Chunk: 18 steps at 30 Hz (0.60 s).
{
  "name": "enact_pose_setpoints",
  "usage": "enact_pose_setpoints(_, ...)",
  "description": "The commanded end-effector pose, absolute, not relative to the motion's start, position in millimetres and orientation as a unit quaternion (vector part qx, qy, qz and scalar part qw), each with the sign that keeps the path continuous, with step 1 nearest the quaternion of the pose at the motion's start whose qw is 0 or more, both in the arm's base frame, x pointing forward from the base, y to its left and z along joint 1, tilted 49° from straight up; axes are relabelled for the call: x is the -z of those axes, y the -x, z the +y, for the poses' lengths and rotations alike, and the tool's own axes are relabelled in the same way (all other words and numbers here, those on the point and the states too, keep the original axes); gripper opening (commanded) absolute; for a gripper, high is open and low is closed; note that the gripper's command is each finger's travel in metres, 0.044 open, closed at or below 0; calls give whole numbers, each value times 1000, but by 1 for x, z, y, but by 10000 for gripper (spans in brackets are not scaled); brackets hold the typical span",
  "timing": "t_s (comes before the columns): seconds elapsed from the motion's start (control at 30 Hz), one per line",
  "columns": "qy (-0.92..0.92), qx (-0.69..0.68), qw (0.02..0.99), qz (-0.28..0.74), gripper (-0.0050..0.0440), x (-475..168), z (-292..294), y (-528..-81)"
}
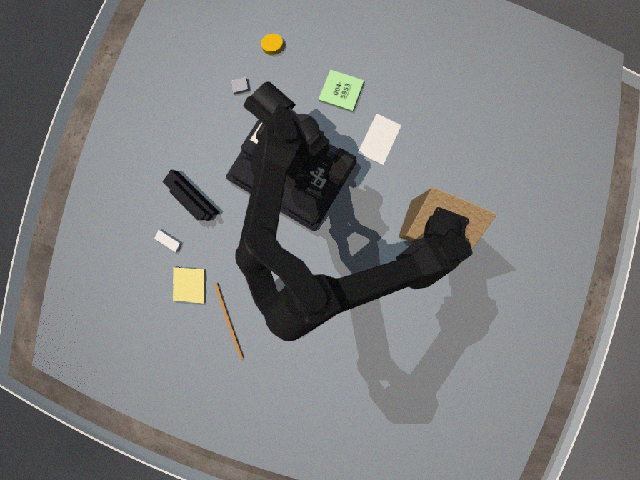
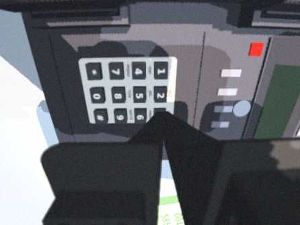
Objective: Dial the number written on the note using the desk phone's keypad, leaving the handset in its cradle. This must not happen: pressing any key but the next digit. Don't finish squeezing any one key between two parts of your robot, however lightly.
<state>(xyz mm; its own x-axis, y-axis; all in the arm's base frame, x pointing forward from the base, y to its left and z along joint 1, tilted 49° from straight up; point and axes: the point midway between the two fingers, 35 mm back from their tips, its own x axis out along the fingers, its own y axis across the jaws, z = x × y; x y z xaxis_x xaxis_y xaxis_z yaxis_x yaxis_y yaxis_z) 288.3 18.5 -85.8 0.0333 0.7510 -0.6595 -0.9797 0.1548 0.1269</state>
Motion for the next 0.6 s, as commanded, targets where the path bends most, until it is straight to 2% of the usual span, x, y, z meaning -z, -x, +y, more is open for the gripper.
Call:
enact_pose_setpoints(0.0,182,-624,694,308,-50,86,21,-287)
enact_pose_setpoints(0.57,182,-624,694,308,-50,87,22,-287)
